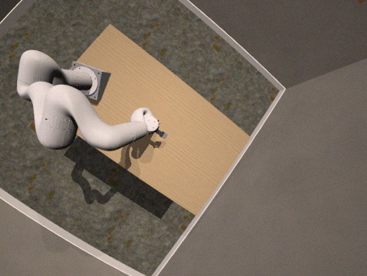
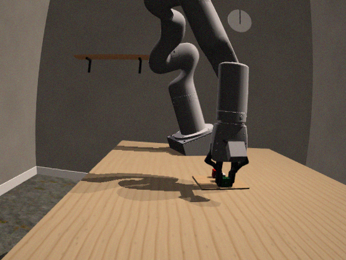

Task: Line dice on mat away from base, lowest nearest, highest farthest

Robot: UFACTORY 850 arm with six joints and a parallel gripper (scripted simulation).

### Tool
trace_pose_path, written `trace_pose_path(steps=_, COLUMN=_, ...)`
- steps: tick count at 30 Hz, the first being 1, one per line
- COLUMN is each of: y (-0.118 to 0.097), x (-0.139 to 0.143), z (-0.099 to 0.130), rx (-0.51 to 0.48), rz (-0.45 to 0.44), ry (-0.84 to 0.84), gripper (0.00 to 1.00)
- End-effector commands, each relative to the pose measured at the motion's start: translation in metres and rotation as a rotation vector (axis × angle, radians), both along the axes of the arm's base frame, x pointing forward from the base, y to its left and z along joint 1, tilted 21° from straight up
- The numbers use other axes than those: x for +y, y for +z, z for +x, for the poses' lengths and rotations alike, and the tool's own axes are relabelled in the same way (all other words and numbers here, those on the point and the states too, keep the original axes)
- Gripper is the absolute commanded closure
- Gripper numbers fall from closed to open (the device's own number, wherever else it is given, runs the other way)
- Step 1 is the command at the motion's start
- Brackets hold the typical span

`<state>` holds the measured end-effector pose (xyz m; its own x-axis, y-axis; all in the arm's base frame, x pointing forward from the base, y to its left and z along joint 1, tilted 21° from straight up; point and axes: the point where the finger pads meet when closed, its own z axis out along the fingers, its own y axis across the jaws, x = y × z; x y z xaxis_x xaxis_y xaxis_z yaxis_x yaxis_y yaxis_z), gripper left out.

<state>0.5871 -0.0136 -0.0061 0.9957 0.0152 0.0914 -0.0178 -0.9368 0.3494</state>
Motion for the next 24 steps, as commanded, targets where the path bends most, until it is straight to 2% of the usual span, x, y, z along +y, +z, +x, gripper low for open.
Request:
trace_pose_path(steps=1, y=0.0007, x=0.0003, z=0.0008, rx=-0.002, rz=0.0, ry=0.0, gripper=0.79)
trace_pose_path(steps=19, y=0.0007, x=0.0003, z=0.0008, rx=-0.002, rz=0.0, ry=0.0, gripper=0.79)
trace_pose_path(steps=20, y=0.0007, x=0.0003, z=0.0008, rx=-0.002, rz=0.0, ry=0.0, gripper=0.75)
trace_pose_path(steps=22, y=0.0007, x=0.0003, z=0.0008, rx=-0.002, rz=0.0, ry=0.0, gripper=0.75)
trace_pose_path(steps=23, y=0.0007, x=0.0003, z=0.0008, rx=-0.002, rz=0.0, ry=0.0, gripper=0.71)
trace_pose_path(steps=24, y=0.0007, x=0.0003, z=0.0008, rx=-0.002, rz=0.0, ry=0.0, gripper=0.71)
